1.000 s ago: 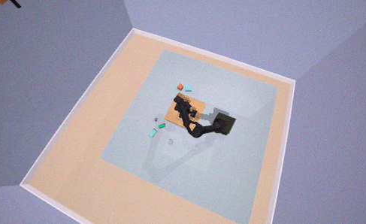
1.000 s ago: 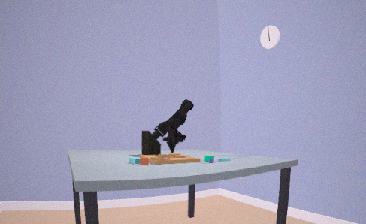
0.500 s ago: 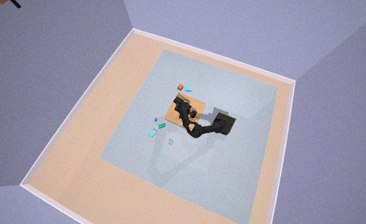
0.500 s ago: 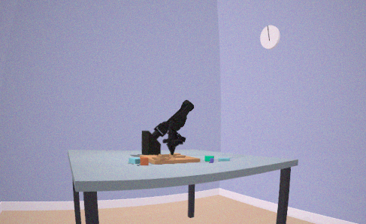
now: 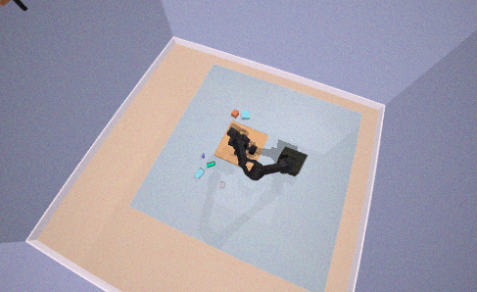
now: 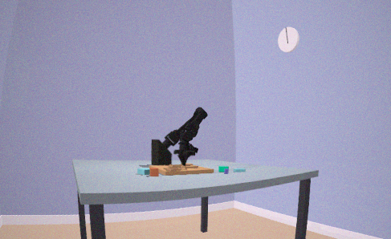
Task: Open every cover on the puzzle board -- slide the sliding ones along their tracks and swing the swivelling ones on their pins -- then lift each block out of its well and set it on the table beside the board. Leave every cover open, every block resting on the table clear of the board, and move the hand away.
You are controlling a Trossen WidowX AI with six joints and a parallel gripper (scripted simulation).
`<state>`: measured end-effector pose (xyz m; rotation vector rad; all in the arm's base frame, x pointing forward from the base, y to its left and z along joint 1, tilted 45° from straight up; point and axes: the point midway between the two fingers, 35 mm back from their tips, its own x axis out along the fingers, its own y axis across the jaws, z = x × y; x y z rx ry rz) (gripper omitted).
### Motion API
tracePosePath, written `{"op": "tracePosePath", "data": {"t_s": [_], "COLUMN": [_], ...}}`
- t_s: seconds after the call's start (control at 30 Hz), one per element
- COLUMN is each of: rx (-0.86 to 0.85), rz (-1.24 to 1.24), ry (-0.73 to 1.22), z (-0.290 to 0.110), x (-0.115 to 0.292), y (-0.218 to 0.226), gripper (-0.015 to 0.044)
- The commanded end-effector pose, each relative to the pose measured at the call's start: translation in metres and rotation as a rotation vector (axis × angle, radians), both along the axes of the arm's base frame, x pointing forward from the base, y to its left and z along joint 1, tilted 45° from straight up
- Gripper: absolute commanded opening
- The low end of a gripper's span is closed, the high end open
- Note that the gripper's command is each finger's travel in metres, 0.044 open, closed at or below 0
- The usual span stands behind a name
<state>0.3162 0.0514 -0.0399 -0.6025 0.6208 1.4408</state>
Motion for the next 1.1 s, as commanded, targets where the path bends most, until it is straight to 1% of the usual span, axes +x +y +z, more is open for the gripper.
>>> {"op": "tracePosePath", "data": {"t_s": [0.0,1.07], "rx": [0.005,0.005], "rz": [-0.002,-0.002], "ry": [0.007,0.009], "z": [0.000,0.002], "x": [-0.006,-0.040], "y": [0.002,0.007], "gripper": [0.0000,0.0000]}}
